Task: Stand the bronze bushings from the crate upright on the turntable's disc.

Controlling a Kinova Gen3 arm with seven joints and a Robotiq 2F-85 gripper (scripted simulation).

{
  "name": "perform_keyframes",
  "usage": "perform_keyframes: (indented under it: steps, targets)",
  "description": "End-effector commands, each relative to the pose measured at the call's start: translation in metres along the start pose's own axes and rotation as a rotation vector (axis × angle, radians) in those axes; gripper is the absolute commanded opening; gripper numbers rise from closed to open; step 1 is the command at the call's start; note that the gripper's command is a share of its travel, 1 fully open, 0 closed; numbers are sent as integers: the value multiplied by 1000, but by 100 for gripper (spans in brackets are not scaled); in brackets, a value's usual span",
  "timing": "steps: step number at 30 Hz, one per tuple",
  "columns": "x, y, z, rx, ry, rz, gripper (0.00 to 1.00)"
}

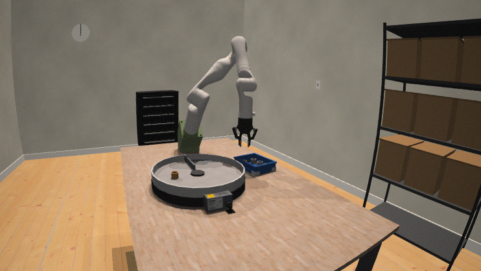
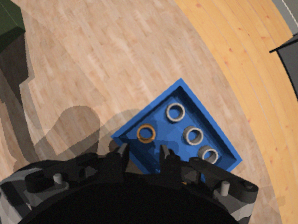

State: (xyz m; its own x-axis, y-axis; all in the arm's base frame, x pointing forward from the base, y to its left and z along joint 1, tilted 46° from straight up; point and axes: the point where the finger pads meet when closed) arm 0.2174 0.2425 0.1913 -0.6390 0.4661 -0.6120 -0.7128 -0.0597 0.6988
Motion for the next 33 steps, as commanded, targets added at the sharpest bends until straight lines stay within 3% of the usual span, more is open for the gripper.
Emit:
perform_keyframes:
  steps: [1,8,27,33]
  targets:
    - [0,0,0,-1,0,0,39]
    - [0,-6,0,-1,0,0,39]
    - [0,-49,0,-1,0,0,39]
    - [0,-55,0,-1,0,0,39]
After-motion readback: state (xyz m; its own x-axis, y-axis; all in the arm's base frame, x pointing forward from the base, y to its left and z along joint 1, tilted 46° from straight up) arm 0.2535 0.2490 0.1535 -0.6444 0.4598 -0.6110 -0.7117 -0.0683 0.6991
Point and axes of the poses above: the point where the finger pads meet when closed, its own y axis back along the fingers, its own z axis across the jaws, x = y × z, and after that the axes turned 2 degrees about -y, right-handed
